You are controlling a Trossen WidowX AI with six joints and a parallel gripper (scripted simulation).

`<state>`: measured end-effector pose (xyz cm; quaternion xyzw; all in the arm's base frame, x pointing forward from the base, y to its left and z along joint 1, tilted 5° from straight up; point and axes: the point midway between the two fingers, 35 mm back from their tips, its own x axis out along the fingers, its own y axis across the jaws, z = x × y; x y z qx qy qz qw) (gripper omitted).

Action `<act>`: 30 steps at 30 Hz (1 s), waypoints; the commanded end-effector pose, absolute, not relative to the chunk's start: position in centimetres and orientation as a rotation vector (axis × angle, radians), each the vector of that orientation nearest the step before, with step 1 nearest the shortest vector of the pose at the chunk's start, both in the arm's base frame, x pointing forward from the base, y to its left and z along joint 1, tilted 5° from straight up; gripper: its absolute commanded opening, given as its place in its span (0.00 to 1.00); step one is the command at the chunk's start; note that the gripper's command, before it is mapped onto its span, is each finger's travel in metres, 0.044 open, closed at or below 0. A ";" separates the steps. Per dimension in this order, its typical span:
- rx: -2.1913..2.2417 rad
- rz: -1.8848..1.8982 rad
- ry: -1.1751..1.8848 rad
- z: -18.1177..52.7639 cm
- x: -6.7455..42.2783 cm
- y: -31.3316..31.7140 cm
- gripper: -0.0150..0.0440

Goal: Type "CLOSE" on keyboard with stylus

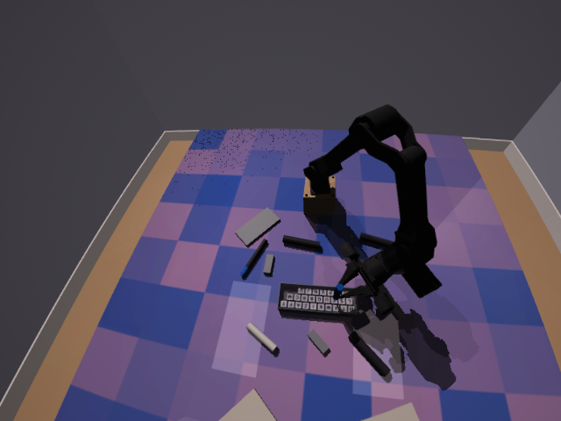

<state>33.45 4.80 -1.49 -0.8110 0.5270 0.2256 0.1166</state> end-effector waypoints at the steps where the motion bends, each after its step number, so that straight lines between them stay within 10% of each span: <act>1: -2.383 0.664 1.548 -1.8 33.4 4.7 0.39; 30: -2.383 0.664 1.549 -2.7 33.4 4.7 0.39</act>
